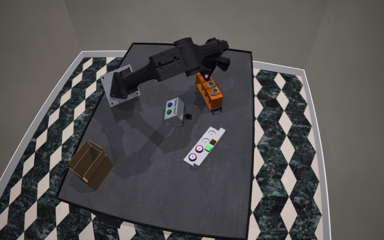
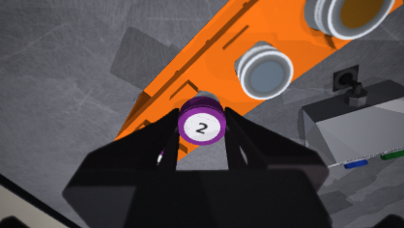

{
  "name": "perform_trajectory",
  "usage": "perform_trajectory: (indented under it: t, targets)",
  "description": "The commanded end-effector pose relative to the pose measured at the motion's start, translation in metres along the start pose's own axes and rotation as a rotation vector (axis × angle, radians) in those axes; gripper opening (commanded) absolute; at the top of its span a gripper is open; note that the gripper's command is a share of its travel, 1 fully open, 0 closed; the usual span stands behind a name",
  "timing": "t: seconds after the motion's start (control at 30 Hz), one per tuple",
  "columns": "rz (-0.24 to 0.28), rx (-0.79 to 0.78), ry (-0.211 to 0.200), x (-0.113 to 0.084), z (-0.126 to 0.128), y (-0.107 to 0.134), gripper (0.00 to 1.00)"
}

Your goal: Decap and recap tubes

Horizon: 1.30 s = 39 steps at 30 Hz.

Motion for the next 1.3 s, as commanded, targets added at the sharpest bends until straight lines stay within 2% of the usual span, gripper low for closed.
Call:
perform_trajectory:
  t: [0.0,0.47,0.5,0.57,0.87,0.9,0.97,1.03,1.27]
  targets:
    - [-0.008,0.125,-0.027,-0.005,0.012,-0.005,0.00]
    - [-0.008,0.125,-0.027,-0.005,0.012,-0.005,0.00]
    - [-0.008,0.125,-0.027,-0.005,0.012,-0.005,0.49]
    - [-0.006,0.117,-0.020,-0.005,0.005,-0.006,0.49]
    - [-0.006,0.117,-0.020,-0.005,0.005,-0.006,0.49]
    - [-0.016,0.116,-0.031,-0.017,0.012,-0.008,0.49]
    - [-0.016,0.116,-0.031,-0.017,0.012,-0.008,0.49]
    - [-0.025,0.132,-0.043,-0.029,0.008,-0.013,0.49]
    - [-0.015,0.124,-0.034,-0.044,0.010,-0.010,0.49]
Point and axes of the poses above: the point where the finger pads meet when closed, its own x axis out along the fingers, its own z axis across the jaws, y = z × x, the point moved 8 cm from there along -x, back along the fingers, and after that the axes turned 10 degrees about -x, right-handed, at the moved point
